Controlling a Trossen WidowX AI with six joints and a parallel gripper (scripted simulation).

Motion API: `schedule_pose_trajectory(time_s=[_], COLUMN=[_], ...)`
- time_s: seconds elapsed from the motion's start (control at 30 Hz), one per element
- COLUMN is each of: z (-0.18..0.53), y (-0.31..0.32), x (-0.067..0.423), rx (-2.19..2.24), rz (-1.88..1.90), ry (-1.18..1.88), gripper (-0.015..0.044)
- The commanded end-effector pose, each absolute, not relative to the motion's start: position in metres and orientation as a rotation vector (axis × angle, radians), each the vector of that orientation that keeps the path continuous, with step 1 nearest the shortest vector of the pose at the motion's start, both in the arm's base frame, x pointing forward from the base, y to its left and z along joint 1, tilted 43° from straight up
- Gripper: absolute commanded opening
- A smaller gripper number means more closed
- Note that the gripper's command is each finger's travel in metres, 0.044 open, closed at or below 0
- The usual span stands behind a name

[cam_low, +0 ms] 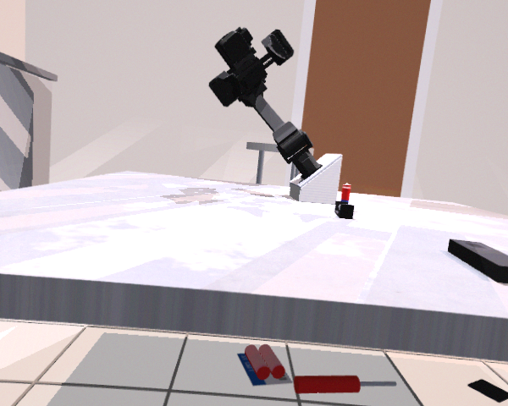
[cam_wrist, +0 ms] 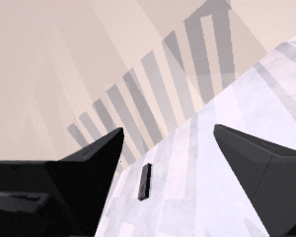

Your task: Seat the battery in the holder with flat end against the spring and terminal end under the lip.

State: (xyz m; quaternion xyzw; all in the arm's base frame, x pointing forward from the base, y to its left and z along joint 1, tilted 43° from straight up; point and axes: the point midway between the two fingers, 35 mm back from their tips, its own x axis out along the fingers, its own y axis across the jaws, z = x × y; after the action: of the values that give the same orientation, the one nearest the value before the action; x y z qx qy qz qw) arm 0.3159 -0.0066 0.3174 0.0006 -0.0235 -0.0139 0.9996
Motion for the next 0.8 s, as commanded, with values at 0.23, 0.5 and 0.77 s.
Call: schedule_pose_trajectory(time_s=[0.23, 0.5, 0.77], z=[0.198, 0.066, 0.002], y=[0.059, 0.124, 0.133], x=[0.343, 0.289, 0.201], rx=[0.201, 0.112, -0.314], rz=[0.025, -0.128, -0.449], ry=[0.489, 1.110, 1.424], gripper=[0.0190, 0.0000, 0.0000])
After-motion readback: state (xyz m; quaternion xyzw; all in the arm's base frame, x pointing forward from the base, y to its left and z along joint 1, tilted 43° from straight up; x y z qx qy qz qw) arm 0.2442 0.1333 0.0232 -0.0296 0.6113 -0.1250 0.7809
